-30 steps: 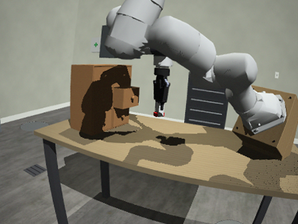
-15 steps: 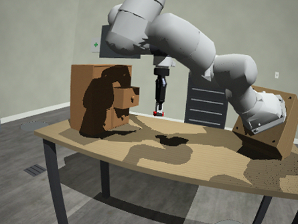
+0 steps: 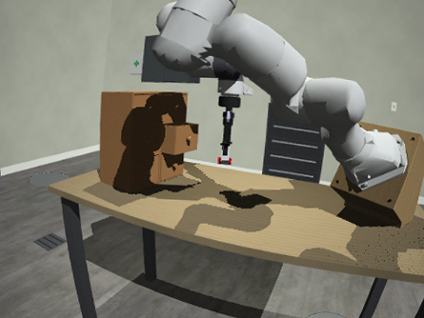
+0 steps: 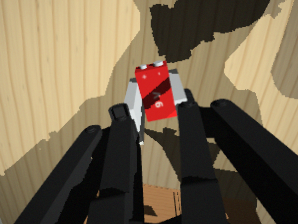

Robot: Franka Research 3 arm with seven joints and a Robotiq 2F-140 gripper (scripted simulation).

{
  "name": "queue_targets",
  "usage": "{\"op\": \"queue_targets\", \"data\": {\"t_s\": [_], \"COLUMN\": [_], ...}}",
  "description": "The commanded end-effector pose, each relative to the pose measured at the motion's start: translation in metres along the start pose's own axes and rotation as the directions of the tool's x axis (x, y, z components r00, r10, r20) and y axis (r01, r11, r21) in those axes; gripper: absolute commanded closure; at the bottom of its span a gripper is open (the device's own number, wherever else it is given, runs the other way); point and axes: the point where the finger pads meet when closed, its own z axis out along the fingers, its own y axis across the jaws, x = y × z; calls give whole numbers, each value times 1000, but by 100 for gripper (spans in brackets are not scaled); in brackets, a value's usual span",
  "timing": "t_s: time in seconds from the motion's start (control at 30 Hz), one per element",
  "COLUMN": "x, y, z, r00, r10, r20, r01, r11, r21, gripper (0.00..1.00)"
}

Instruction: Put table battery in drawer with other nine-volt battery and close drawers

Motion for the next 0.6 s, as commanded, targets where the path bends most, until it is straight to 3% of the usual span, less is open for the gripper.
{"op": "queue_targets", "data": {"t_s": [0.0, 0.57], "x": [1, -2], "y": [-5, -14], "z": [-1, -1], "r00": [988, 929], "r10": [156, 371], "r20": [-14, -8], "r01": [-156, -371], "r11": [988, 929], "r21": [-3, -1], "gripper": [86, 86]}}
